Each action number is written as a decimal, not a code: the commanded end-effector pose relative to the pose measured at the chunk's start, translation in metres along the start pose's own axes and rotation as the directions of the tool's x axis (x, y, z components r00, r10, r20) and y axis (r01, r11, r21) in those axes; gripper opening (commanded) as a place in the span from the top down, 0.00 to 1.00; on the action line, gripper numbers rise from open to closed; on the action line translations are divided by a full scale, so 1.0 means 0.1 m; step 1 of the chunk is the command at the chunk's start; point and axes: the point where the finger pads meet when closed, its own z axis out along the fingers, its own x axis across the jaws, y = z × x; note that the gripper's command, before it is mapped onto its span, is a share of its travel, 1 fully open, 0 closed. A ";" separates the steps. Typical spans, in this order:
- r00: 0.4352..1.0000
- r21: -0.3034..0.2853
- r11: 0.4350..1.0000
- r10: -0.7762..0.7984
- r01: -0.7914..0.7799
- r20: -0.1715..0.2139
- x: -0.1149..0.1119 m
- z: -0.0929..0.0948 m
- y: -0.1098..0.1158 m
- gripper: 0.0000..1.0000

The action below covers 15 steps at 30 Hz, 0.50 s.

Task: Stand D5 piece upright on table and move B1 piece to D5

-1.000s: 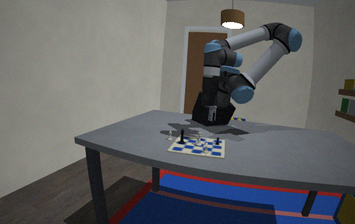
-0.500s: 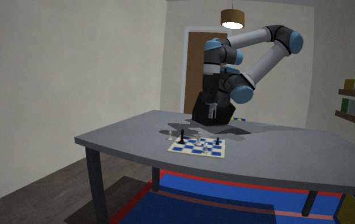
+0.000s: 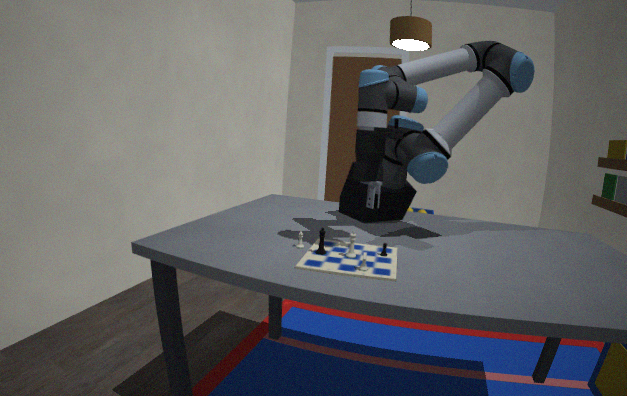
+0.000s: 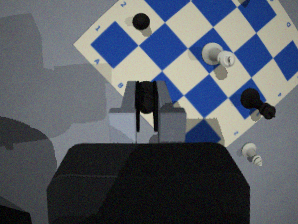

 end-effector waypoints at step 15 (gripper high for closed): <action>0.999 -0.001 0.999 0.043 -0.043 -0.002 1.31 -0.03 -0.38 1.00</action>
